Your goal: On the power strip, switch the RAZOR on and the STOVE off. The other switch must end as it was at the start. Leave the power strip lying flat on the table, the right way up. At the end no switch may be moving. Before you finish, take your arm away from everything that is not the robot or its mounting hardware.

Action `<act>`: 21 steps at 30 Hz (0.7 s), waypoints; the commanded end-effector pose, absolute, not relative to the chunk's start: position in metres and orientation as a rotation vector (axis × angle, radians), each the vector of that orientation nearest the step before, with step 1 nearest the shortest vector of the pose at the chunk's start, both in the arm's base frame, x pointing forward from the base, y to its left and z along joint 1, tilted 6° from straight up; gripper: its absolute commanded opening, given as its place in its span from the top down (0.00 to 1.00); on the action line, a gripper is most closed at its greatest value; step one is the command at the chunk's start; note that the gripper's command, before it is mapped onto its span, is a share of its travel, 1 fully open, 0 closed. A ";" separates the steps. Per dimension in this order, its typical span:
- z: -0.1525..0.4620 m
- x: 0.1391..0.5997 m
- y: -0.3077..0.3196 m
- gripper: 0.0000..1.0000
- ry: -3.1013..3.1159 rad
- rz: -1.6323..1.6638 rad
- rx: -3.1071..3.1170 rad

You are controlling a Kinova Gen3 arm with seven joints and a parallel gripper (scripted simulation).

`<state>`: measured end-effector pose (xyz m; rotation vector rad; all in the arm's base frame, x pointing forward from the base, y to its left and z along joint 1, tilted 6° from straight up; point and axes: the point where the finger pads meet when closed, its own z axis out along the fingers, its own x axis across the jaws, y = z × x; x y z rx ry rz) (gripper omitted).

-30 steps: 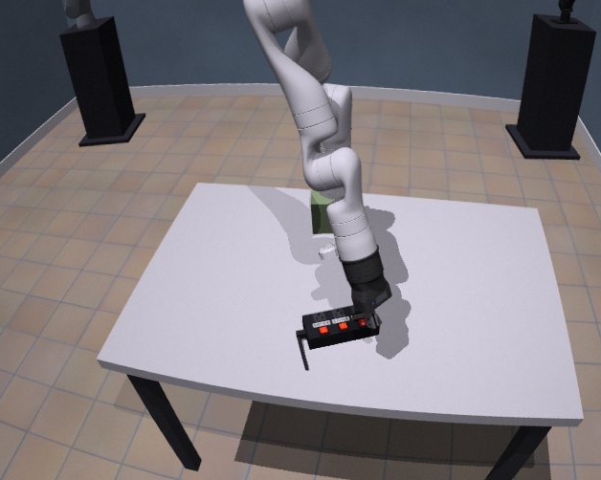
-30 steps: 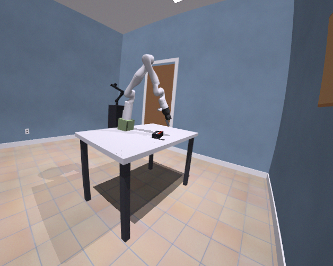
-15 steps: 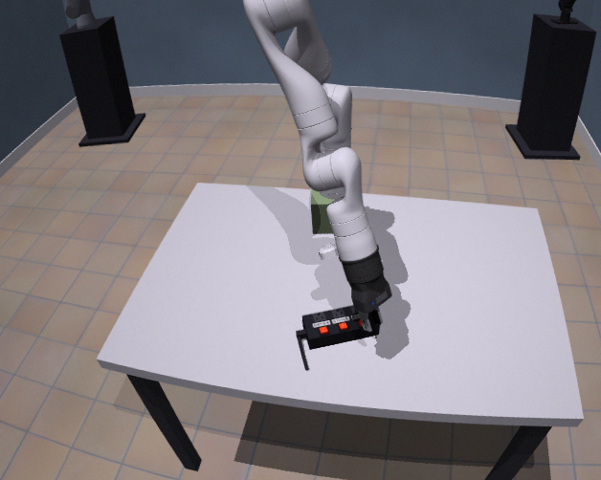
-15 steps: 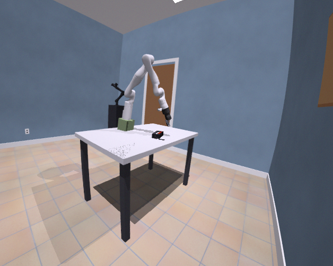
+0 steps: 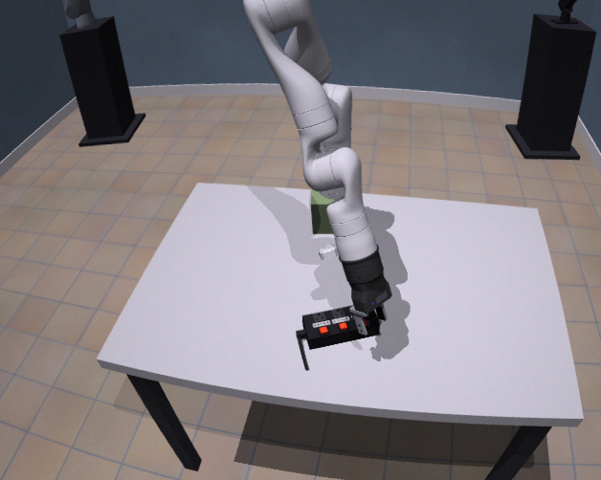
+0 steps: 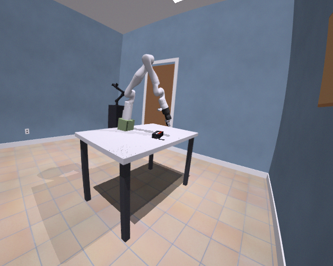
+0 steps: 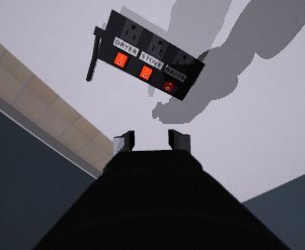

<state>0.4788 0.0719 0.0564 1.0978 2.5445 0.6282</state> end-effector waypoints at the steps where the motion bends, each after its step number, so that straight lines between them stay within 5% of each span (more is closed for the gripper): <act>1: 0.057 0.479 0.072 0.00 2.543 0.629 1.097; 21: 0.056 0.479 0.071 0.00 2.542 0.621 1.111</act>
